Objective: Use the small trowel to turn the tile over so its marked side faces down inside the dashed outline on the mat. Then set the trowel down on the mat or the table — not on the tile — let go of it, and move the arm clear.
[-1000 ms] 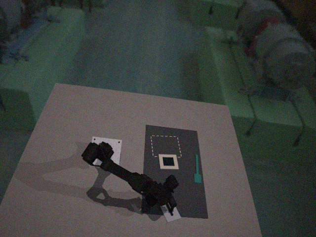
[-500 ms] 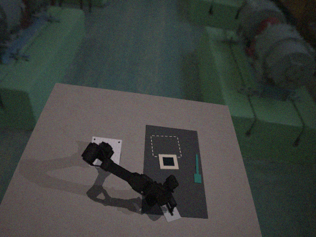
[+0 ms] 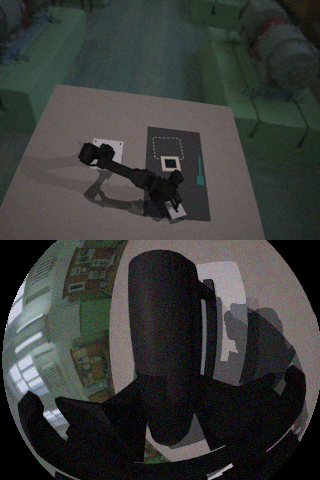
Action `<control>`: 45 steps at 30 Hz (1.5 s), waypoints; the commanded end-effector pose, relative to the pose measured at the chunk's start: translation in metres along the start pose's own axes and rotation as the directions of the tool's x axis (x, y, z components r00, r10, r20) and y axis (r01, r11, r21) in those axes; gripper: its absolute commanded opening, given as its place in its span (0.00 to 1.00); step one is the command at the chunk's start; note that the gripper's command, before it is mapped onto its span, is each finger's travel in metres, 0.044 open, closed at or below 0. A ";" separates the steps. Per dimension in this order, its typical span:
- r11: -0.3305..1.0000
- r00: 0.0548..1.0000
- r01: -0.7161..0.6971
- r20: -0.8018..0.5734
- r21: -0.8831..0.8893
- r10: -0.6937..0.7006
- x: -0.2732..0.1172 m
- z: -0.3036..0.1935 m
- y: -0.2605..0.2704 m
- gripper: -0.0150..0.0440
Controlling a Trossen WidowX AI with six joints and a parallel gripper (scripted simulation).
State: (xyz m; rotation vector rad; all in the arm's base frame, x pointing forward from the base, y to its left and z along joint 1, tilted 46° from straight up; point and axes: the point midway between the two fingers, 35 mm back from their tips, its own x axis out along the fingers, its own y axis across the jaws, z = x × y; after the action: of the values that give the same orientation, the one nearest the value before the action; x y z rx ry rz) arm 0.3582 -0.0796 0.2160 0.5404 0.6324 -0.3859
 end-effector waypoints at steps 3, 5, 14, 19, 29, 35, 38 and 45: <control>1.000 0.999 0.012 0.033 0.011 -0.012 0.015 -0.009 0.009 0.25; 1.000 0.998 0.018 0.053 0.017 -0.019 0.024 -0.014 0.013 0.25; 0.998 0.988 0.027 0.152 0.053 -0.035 0.056 -0.047 0.032 0.25; 0.997 0.977 0.020 0.209 0.081 -0.036 0.067 -0.068 0.041 0.25; 0.992 0.959 -0.002 0.282 0.124 -0.033 0.074 -0.097 0.050 0.25; 0.992 0.959 -0.002 0.282 0.124 -0.033 0.077 -0.096 0.046 0.25; 0.992 0.959 -0.002 0.282 0.124 -0.033 0.080 -0.096 0.042 0.25; 0.992 0.959 -0.002 0.282 0.123 -0.033 0.087 -0.095 0.033 0.25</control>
State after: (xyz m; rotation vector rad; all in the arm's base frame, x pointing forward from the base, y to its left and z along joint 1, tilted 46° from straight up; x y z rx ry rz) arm 0.3951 -0.0146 0.1085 0.5869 0.3358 -0.5268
